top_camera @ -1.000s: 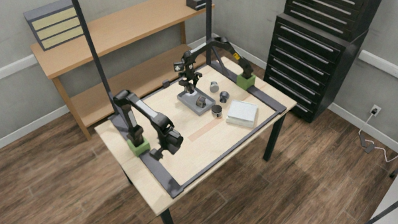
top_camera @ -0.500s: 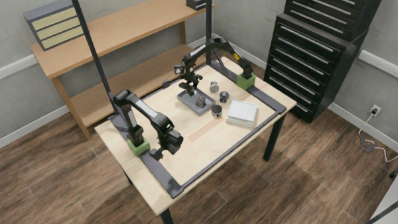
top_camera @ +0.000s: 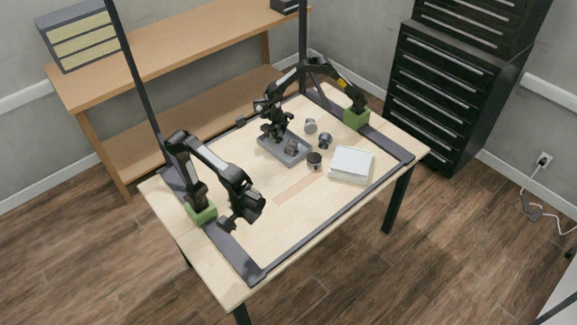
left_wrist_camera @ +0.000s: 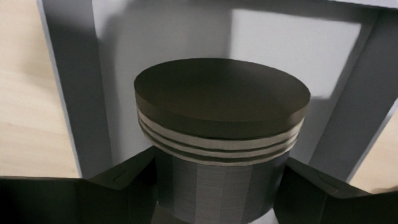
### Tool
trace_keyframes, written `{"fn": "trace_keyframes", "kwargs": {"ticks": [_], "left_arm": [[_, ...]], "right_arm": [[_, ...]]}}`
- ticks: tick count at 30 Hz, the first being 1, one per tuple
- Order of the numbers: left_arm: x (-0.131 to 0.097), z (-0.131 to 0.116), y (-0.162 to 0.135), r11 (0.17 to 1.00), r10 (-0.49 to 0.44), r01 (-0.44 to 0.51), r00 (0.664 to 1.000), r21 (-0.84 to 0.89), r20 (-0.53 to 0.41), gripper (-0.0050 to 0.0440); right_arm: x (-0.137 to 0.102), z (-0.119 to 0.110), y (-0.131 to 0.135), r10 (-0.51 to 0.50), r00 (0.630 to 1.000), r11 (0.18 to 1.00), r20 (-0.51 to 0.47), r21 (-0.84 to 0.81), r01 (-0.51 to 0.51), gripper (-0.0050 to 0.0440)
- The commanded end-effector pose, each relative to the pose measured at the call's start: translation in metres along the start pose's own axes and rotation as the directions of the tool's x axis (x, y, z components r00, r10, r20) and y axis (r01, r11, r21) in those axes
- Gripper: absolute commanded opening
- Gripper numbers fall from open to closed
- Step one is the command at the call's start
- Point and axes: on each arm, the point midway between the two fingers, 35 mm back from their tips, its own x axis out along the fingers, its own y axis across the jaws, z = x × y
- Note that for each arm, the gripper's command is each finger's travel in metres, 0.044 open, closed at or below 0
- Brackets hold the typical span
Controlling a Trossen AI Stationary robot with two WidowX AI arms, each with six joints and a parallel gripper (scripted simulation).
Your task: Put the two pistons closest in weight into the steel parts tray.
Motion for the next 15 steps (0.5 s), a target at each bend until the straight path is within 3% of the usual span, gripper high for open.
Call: {"fn": "trace_keyframes", "kwargs": {"ticks": [1, 7, 15], "left_arm": [[0.0, -0.001, 0.006, 1.0, 0.021, -0.021, 1.0, -0.007, 0.009, 0.0158], [-0.015, -0.001, 0.012, 0.998, 0.054, -0.053, 0.998, -0.017, 0.03, 0.0158], [-0.01, 0.0, 0.011, 0.999, 0.047, -0.046, 0.999, -0.014, 0.026, 0.0158]], "right_arm": [[-0.008, 0.005, 0.001, 0.003, 0.999, 1.0, 0.033, -0.006, -0.003, 0.04], [-0.008, 0.005, 0.001, 0.003, 0.999, 1.0, 0.033, -0.006, -0.003, 0.04], [-0.008, 0.005, 0.001, 0.003, 0.999, 1.0, 0.033, -0.006, -0.003, 0.04]]}}
